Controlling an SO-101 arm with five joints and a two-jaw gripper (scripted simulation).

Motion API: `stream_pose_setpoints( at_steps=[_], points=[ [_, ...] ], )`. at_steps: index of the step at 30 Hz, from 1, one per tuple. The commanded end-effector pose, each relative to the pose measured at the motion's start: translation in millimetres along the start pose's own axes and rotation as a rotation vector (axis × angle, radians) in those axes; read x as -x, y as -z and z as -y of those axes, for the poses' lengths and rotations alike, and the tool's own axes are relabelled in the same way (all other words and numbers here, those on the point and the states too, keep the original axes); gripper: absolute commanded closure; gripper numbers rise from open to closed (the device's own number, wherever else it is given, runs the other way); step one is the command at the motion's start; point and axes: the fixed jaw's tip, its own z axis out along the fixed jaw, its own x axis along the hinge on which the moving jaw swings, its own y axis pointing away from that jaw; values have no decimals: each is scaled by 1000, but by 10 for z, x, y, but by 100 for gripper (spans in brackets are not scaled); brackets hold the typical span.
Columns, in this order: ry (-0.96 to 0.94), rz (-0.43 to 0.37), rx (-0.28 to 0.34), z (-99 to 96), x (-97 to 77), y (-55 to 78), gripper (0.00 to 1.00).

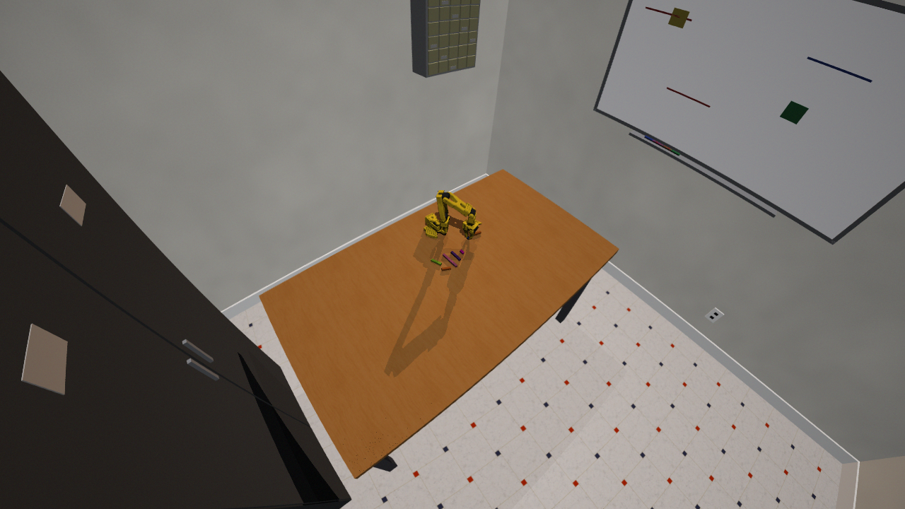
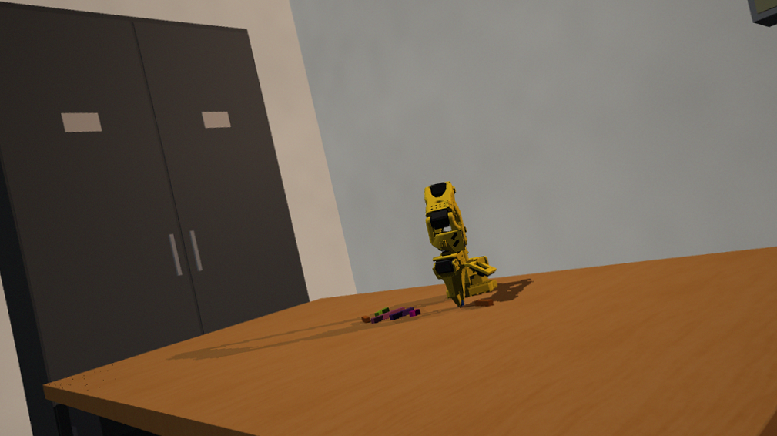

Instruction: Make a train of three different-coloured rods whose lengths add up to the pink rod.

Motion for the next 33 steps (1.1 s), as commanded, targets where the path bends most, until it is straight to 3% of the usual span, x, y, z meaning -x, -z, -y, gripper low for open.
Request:
stream_pose_setpoints(
  at_steps=[1,16,27,33],
  points=[
    [0,34,-85,145,61,190,100],
    [0,33,-85,144,50,436,100],
    [-15,34,-85,147,41,448,100],
    [-164,36,-84,186,-32,433,100]
  ],
)
